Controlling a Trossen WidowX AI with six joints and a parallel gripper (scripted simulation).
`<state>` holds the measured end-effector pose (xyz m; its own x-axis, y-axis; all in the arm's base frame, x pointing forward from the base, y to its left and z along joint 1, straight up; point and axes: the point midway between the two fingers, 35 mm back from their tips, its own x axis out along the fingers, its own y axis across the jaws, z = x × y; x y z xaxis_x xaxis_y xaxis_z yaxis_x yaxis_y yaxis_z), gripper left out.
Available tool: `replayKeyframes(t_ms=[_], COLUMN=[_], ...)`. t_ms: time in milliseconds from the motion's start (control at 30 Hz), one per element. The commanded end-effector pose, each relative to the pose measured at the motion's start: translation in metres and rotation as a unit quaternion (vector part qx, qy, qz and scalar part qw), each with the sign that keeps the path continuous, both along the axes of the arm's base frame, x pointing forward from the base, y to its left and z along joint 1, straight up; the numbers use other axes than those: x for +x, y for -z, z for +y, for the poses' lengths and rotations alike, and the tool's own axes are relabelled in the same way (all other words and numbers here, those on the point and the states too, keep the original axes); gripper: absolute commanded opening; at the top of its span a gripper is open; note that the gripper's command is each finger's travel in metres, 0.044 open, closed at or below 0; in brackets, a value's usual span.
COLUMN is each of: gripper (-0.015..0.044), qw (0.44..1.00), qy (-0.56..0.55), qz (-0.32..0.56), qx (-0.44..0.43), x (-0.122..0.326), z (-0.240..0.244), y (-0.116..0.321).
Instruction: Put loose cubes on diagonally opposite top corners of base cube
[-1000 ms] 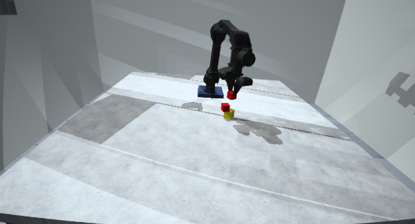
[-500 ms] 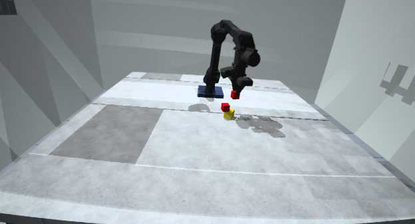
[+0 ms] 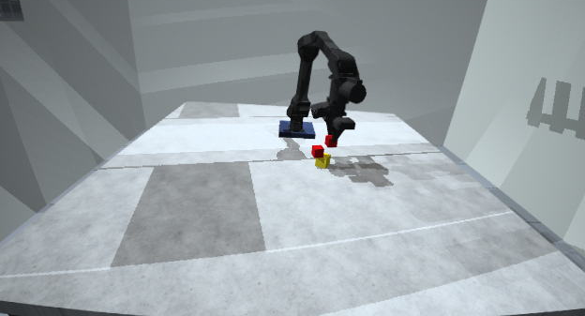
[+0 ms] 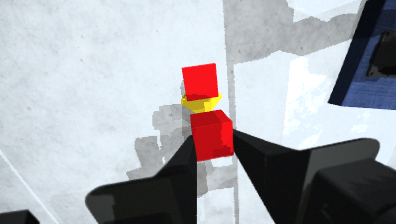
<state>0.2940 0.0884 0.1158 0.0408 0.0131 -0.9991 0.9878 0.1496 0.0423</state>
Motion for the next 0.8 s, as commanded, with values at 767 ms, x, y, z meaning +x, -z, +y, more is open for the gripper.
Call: replayKeyframes(t_ms=[767], gripper=[0.0105], qw=[1.0], qy=[-0.002], qz=[0.004], qx=[0.001], x=[0.001], z=[0.001], y=[0.032])
